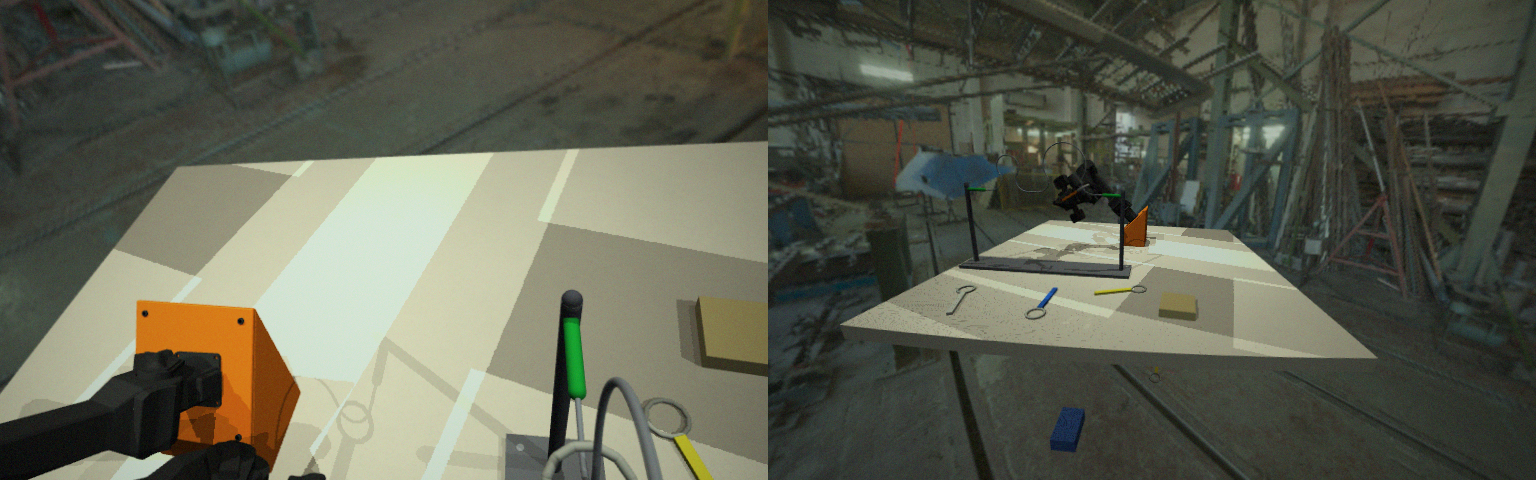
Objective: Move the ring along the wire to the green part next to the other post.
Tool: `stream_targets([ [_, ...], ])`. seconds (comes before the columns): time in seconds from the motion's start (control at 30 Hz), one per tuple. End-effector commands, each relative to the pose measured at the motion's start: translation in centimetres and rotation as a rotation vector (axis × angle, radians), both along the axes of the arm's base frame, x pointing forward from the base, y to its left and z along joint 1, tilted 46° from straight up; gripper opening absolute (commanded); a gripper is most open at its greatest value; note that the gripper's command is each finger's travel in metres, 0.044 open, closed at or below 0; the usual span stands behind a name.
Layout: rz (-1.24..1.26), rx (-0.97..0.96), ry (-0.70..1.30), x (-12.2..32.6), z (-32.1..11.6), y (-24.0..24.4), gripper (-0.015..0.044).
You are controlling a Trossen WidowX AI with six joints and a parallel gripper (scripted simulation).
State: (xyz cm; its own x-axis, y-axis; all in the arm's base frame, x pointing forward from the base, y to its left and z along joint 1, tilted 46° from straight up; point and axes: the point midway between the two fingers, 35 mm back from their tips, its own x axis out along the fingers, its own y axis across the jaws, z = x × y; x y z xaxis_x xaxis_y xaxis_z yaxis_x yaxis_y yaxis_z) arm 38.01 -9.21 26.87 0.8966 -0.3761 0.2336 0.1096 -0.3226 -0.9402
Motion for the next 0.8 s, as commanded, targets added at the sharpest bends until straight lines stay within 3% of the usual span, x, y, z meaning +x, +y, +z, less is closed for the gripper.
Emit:
stream_targets([
  [0.0, 0.0, 0.097, 0.006, 0.0, -1.6, -0.4, -0.015],
  [0.77, -0.002, 0.655, -0.005, 0.0, -10.3, 0.4, -0.015],
])
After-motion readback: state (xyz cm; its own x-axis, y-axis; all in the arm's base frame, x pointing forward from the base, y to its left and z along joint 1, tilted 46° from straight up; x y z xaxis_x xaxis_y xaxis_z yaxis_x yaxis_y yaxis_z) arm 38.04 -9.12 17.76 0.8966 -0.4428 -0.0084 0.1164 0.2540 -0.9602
